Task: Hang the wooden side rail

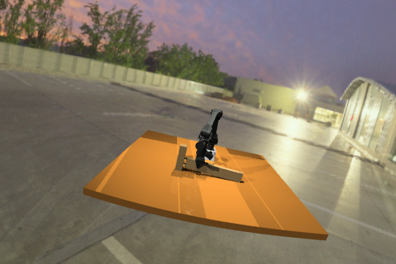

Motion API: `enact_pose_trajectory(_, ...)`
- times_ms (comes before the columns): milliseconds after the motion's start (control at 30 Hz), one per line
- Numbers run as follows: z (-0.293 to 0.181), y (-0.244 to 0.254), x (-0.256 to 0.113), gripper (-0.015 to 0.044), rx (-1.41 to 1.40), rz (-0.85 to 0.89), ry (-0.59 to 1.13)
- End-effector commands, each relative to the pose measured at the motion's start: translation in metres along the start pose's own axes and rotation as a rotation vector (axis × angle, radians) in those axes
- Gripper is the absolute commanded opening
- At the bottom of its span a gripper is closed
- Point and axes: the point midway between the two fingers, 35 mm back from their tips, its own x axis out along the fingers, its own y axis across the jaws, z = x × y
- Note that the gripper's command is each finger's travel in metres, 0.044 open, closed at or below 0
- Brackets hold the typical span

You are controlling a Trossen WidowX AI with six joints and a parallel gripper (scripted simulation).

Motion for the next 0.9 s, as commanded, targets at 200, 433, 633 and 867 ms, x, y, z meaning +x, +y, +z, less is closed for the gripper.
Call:
enact_pose_trajectory(200,-0.0021,-0.0013,-0.0024,0.0,-0.004,-0.005,0.005)
enact_pose_trajectory(433,-0.0026,-0.0018,-0.0029,0.0,-0.004,-0.005,0.005)
enact_pose_trajectory(633,-0.003,-0.0022,-0.0033,0.0,-0.004,-0.005,0.005)
enact_pose_trajectory(867,-0.0037,-0.003,-0.0032,0.0,-0.004,-0.005,0.005)
